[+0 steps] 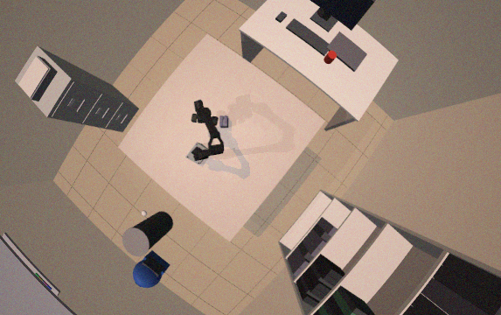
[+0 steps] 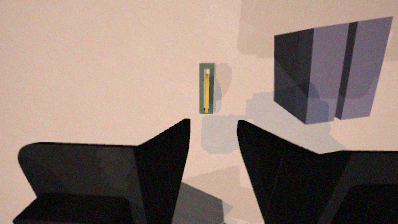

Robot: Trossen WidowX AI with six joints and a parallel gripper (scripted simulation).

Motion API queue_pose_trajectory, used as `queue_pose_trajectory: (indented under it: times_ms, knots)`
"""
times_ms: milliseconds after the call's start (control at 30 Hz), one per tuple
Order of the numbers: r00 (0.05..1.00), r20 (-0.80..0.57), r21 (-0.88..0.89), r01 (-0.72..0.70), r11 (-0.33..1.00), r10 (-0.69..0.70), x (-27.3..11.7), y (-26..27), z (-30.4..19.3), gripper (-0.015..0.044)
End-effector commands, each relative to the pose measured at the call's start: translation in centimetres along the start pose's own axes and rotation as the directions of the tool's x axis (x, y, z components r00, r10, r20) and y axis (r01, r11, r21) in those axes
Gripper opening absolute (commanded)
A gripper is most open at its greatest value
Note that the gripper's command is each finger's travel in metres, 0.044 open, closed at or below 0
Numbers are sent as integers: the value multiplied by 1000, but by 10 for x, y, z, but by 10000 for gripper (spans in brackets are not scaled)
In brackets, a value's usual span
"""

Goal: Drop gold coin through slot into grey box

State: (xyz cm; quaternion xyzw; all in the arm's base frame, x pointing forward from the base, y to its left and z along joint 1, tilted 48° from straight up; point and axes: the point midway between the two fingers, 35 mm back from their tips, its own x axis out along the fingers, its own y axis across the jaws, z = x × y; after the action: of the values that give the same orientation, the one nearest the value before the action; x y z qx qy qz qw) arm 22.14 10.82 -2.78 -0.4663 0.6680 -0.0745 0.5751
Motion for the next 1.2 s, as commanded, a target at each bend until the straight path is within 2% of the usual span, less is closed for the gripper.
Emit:
queue_pose_trajectory:
  times_ms: [0,67,200,1167]
  knots:
    - [1000,-16,-26,15,1000,-16,1,-1,-4,161]
    - [1000,-16,-26,15,1000,-16,4,-1,-3,161]
    - [1000,-16,-26,17,1000,-17,36,1,-3,161]
    - [1000,-17,-30,14,999,-14,82,3,-2,161]
